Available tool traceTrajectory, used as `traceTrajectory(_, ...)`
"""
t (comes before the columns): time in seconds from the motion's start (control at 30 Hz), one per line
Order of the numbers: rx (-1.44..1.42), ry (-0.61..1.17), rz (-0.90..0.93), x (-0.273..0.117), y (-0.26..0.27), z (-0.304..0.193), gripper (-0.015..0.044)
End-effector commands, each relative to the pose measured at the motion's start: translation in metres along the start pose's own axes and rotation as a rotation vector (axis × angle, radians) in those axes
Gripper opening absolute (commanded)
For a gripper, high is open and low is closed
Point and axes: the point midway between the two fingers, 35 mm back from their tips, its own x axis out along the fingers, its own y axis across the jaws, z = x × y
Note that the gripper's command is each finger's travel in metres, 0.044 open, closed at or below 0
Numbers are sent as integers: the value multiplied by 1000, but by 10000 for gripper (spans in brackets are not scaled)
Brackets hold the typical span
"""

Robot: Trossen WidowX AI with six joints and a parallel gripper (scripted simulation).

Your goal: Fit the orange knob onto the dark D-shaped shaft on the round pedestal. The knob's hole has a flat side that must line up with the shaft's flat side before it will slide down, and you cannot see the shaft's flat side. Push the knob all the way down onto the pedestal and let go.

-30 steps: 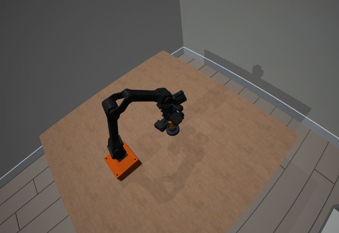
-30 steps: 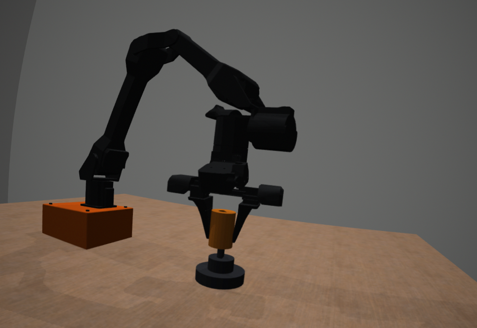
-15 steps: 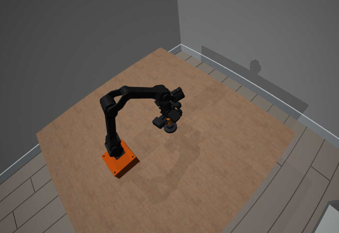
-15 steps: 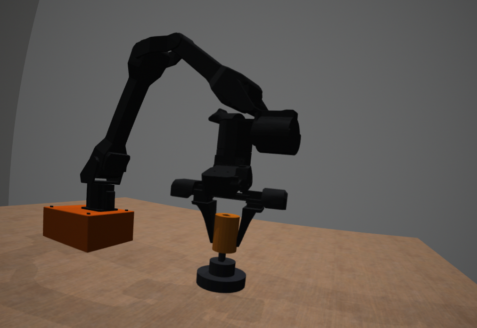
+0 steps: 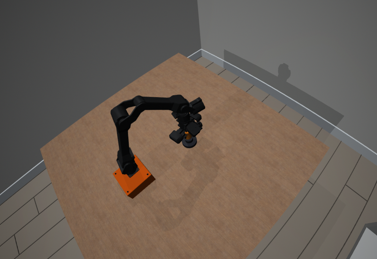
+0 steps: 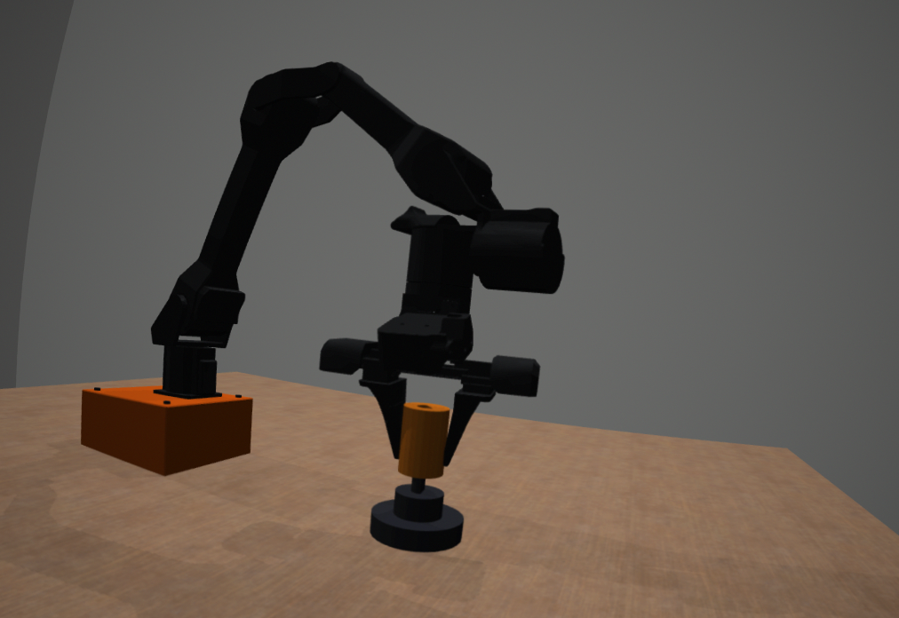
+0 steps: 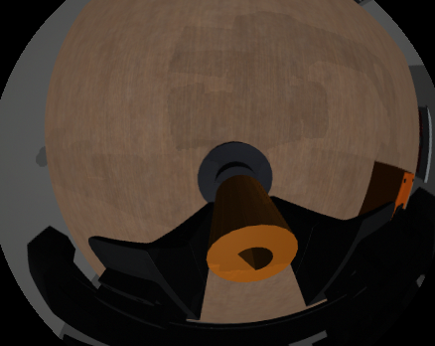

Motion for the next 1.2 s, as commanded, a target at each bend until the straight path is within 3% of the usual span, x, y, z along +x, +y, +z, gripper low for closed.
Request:
traceTrajectory(0.0,3,-1,2,-4,-2,0,0)
traceTrajectory(0.27,213,-1,2,-6,-1,0,0)
traceTrajectory(1.17,213,-1,2,0,1,0,0)
